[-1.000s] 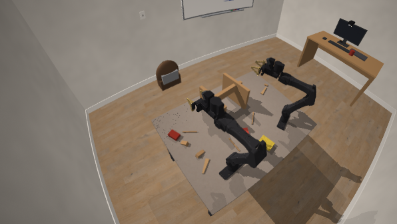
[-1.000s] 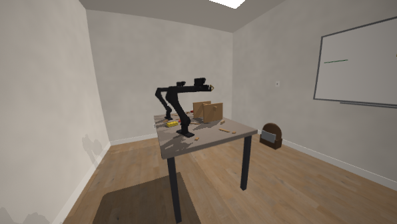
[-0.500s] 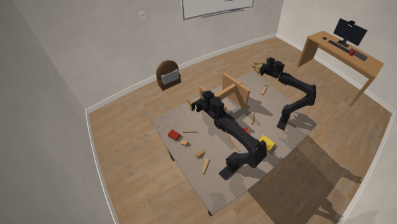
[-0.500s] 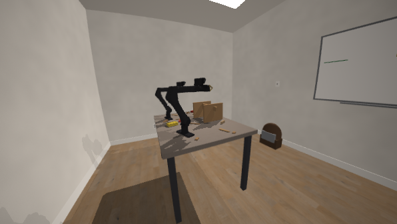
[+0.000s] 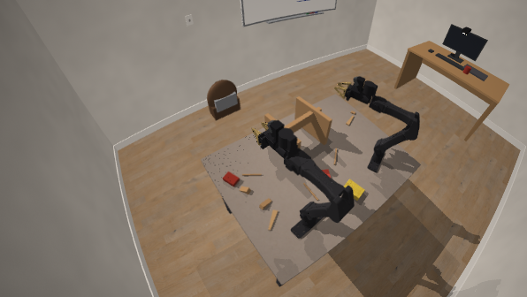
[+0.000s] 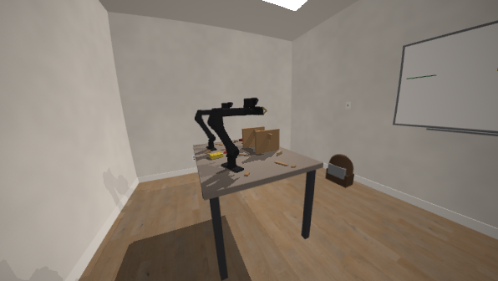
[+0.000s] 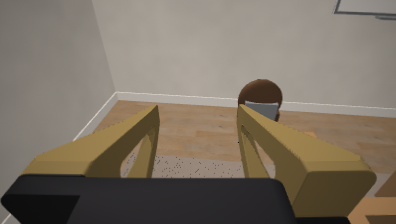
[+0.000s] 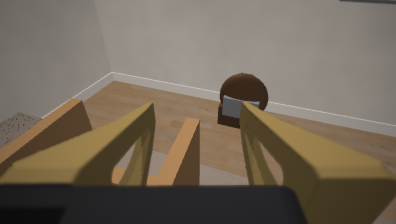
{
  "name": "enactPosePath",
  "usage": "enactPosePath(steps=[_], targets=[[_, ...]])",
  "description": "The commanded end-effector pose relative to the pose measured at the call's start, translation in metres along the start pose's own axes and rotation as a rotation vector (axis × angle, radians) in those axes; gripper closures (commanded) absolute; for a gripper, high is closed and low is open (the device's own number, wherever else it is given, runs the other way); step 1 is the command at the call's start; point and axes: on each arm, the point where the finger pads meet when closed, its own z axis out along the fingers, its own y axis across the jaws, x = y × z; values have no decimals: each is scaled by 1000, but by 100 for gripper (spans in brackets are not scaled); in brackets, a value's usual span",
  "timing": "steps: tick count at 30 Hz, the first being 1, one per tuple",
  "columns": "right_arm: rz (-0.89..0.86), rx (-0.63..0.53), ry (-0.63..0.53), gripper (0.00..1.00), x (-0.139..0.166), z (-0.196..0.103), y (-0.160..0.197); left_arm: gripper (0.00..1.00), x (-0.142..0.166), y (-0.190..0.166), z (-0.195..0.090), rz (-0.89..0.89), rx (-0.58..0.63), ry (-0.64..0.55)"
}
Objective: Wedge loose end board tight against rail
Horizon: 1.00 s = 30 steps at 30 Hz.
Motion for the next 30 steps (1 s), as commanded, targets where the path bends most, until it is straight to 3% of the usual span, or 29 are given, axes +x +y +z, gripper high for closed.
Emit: enactPosePath(steps=[1,3,4,18,24,26,27,29,30], targets=[[4,-5,-34,48,-11,-2,1,47,-11,0,-6,-5,-4,-27],[8,-7,-47,48,-16,-5,2,47,-12,0,-7,-5,-3,-30],[12,-11,-3,48,-9,6,5,47,-4,-6,7,-10,10,11],[89,19,235,48,21,28,8,47,30,-32,29,-89,36,268],[140,44,433,48,47,44,18,47,54,-66,40,-126,56,468],[151,54,491,48,54,49,21,47,83,-77,41,-122,55,576],[156,60,521,48,58,51,23,47,66,-83,44,-132,62,560],[158,78,632,48,90,51,26,47,74,-94,45,-132,64,620],[168,80,616,48,74,55,28,47,82,-100,44,-129,63,659]])
